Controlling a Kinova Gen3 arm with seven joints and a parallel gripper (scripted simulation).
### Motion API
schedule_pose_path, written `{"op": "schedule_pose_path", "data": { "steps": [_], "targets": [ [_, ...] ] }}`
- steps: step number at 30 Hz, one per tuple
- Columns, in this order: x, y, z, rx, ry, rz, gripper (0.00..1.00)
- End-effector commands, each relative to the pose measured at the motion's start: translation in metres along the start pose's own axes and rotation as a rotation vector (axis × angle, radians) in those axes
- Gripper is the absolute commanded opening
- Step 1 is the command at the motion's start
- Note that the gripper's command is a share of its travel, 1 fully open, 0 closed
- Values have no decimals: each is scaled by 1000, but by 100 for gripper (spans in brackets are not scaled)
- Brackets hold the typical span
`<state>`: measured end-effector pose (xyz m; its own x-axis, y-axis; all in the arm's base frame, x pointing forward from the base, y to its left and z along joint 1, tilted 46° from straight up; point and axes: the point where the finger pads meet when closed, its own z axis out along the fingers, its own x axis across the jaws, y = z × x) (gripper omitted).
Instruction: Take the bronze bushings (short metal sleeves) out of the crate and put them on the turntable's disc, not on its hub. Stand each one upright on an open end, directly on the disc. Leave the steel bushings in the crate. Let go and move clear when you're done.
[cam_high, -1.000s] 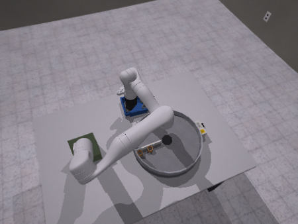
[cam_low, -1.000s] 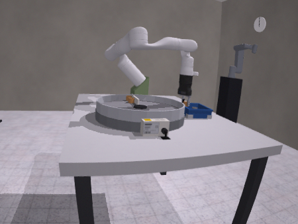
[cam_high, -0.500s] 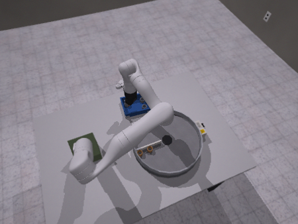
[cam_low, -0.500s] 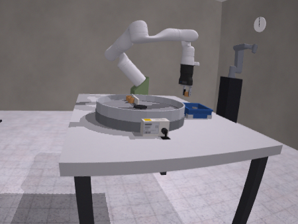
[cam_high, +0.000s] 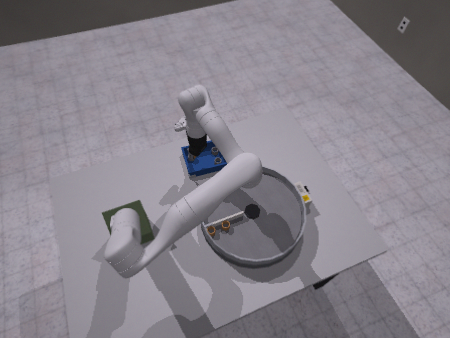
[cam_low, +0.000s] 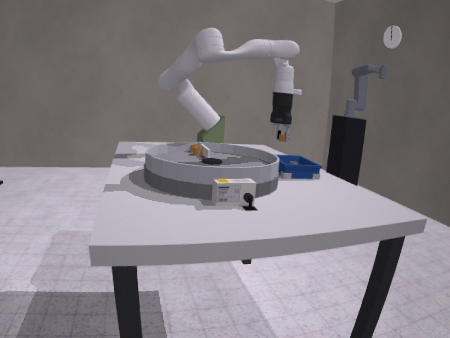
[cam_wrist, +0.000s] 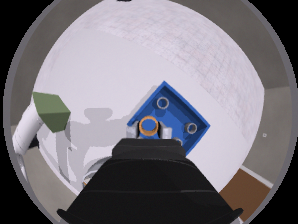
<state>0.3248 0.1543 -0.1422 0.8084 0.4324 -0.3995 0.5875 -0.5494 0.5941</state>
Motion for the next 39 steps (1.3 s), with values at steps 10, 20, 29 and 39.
{"op": "schedule_pose_path", "data": {
  "steps": [10,20,29,39],
  "targets": [
    [0,0,-4,-1,2,-5,0],
    [0,0,-4,-1,2,-5,0],
    [0,0,-4,-1,2,-5,0],
    [-5,8,-4,-2,2,-9,0]
  ]
}}
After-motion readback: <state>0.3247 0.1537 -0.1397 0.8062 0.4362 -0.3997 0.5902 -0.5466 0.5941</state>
